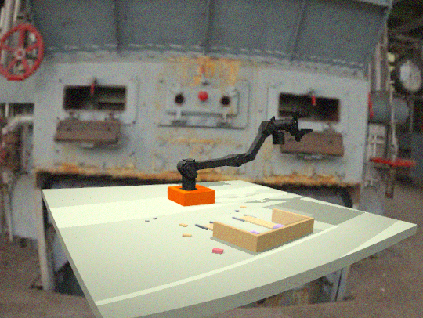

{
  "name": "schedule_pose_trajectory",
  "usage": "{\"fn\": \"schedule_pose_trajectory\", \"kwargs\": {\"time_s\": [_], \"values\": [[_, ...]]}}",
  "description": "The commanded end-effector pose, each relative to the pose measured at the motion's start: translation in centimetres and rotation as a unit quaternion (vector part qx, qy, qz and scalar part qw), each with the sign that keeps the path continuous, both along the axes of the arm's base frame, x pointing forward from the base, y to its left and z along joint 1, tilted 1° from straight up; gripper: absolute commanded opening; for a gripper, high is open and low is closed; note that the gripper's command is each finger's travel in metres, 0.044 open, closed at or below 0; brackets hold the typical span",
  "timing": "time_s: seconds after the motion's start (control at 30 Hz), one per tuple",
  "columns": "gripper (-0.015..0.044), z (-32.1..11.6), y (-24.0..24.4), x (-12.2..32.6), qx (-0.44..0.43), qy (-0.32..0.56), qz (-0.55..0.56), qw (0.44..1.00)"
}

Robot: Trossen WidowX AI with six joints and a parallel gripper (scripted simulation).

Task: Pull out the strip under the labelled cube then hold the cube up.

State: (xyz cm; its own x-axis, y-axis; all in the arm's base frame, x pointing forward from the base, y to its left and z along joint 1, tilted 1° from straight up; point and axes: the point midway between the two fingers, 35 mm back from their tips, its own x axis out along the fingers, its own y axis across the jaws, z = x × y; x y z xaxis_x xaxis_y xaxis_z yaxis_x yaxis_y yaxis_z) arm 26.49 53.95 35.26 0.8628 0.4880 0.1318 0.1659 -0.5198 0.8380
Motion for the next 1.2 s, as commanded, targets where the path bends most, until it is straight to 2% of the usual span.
{"fn": "schedule_pose_trajectory", "kwargs": {"time_s": [0.0,0.3,0.6,0.9,1.17], "values": [[0.04,0.2,0.0,-0.2,0.004,0.0,0.002,1.0],[0.04,11.1,-2.7,-9.7,0.193,-0.017,0.118,0.974],[0.04,21.4,-10.4,-19.2,0.392,-0.015,0.249,0.885],[0.04,28.9,-22.7,-25.4,0.574,0.005,0.365,0.733],[0.04,32.1,-36.1,-26.6,0.712,0.033,0.439,0.547]]}}
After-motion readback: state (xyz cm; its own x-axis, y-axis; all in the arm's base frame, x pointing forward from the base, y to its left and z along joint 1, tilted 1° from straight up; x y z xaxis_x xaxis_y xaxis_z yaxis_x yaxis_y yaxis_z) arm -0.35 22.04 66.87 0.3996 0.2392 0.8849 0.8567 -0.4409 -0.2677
